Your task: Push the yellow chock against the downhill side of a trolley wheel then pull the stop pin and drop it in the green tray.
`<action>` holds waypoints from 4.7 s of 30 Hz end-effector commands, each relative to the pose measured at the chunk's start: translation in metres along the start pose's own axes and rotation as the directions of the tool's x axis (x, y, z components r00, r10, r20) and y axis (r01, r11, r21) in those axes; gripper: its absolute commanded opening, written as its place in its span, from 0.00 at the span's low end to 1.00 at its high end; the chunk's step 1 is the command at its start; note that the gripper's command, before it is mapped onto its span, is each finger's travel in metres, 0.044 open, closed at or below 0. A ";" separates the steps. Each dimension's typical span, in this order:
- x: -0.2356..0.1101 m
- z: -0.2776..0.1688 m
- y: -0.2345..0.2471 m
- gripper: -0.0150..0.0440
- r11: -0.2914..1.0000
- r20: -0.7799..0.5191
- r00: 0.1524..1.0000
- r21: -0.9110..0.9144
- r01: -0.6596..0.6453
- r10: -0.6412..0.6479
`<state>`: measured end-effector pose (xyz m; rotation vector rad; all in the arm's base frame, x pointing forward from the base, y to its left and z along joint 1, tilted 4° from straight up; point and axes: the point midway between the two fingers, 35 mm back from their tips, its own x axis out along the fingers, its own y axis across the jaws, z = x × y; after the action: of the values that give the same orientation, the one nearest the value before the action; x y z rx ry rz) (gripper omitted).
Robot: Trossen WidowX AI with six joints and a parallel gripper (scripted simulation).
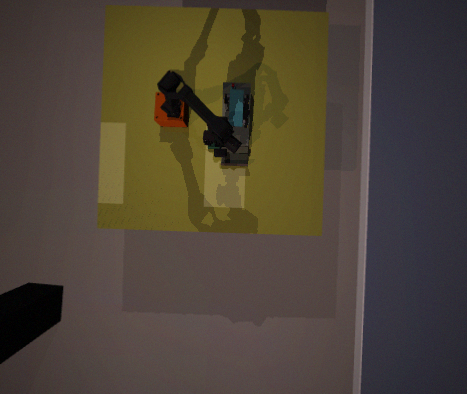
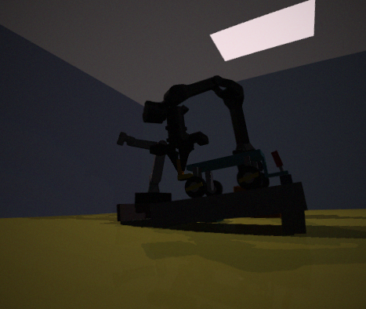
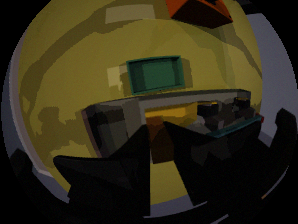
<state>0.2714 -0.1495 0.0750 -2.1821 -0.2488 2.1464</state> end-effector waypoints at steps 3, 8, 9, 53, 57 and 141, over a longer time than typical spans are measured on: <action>0.001 -0.013 0.001 0.25 1.000 -0.009 1.000 0.011 0.002 -0.002; 0.008 -0.012 0.001 0.25 1.000 -0.009 1.000 0.011 0.002 -0.002; 0.012 -0.012 0.001 0.25 1.000 -0.009 1.000 0.011 0.002 -0.002; 0.066 -0.012 -0.016 0.25 1.000 -0.009 1.000 0.011 0.005 -0.005; 0.066 -0.012 -0.019 0.25 1.000 -0.009 1.000 0.011 0.005 -0.005; -0.012 -0.053 -0.124 0.58 0.765 -0.075 0.997 -0.643 -0.025 -0.030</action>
<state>0.3117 -0.0483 0.0988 -2.5057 -0.9133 2.2069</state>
